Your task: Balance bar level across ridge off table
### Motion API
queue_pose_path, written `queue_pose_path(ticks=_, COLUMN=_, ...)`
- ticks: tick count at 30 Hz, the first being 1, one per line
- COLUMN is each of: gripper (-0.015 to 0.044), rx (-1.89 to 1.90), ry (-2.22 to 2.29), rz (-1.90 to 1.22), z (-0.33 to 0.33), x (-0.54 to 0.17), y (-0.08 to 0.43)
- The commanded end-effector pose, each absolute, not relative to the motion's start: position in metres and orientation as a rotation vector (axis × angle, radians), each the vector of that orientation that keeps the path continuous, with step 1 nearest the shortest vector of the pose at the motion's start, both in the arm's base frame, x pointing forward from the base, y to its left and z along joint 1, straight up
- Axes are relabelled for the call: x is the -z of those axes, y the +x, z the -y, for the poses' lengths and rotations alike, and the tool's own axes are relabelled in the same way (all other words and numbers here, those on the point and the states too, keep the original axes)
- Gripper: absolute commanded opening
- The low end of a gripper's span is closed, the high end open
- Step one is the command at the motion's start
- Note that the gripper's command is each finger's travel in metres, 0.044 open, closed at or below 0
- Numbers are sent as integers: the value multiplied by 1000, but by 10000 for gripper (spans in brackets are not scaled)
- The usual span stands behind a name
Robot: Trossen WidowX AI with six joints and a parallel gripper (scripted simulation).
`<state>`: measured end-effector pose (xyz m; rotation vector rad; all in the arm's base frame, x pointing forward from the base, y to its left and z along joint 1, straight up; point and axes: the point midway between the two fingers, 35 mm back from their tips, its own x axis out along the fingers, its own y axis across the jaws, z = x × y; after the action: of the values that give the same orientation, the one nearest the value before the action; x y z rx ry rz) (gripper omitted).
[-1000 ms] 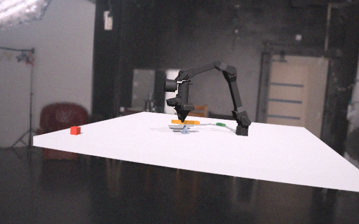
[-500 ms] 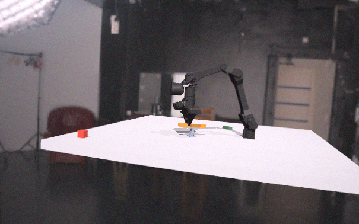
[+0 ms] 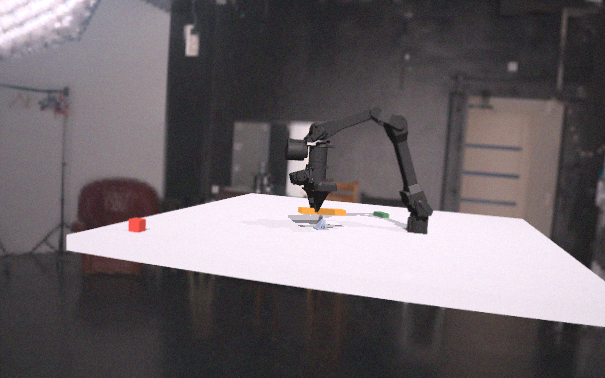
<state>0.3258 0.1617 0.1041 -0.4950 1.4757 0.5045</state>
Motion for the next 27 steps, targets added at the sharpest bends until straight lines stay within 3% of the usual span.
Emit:
queue_pose_path(ticks=1, gripper=0, rx=-505, ry=-497, rz=-1476, z=-162, x=-103, y=326)
queue_pose_path(ticks=27, gripper=0, rx=-505, ry=-497, rz=-1476, z=-162, x=-101, y=326)
